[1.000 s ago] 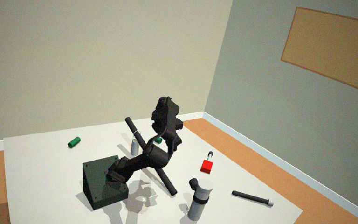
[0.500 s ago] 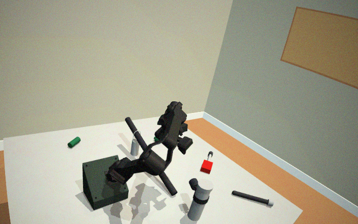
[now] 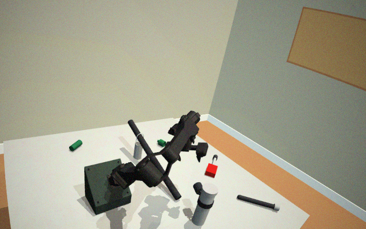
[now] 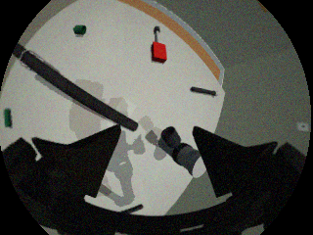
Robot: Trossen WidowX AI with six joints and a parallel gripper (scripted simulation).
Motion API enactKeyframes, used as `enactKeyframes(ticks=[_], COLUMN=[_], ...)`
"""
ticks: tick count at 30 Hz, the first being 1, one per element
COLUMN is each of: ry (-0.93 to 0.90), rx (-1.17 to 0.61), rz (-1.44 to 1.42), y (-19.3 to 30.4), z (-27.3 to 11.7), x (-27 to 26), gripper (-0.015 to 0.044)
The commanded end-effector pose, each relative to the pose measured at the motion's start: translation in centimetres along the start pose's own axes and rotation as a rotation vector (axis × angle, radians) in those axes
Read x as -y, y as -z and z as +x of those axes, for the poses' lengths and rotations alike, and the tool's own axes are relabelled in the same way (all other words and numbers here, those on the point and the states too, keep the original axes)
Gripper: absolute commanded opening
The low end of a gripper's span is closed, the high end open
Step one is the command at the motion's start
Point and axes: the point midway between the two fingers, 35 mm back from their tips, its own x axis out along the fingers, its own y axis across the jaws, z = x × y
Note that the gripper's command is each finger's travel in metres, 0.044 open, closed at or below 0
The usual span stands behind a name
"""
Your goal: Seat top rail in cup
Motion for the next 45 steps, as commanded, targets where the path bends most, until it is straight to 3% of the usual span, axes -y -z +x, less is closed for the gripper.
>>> enactKeyframes(ticks=[1,24,33,45], ry=[0.055,0.053,0.055,0.053], rx=[-0.081,-0.086,-0.086,-0.086], rz=[-0.529,-0.614,-0.613,-0.612], y=[4.6,4.7,6.6,6.6], z=[1.4,1.4,6.2,7.0], x=[5.0,5.1,3.3,3.3], gripper=[0.0440,0.0440,0.0440,0.0440])
